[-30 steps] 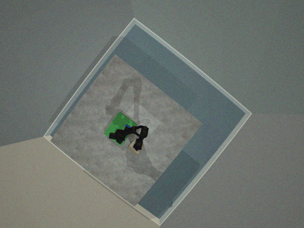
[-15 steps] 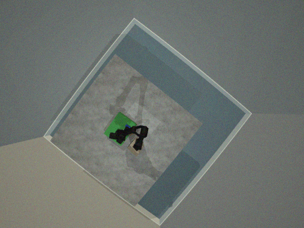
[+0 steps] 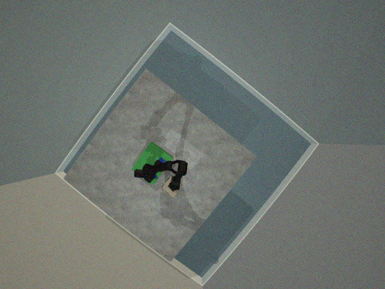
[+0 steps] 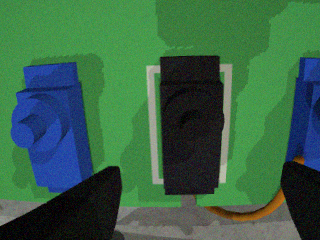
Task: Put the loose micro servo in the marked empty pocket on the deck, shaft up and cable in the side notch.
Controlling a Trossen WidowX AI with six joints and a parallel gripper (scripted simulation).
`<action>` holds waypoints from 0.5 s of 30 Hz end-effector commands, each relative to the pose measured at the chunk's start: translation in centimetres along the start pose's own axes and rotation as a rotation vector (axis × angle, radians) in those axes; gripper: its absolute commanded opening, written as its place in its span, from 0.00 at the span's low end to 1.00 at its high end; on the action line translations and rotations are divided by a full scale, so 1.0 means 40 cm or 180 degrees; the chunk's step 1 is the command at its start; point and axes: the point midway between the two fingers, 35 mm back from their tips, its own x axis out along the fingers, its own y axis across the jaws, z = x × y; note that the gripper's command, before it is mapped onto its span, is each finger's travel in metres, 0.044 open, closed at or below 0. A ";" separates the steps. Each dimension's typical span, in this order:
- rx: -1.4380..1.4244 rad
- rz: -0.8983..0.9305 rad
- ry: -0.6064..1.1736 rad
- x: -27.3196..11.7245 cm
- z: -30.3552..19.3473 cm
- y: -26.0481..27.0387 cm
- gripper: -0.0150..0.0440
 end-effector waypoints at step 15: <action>0.0053 0.0043 -0.0044 -0.204 0.223 -0.002 1.00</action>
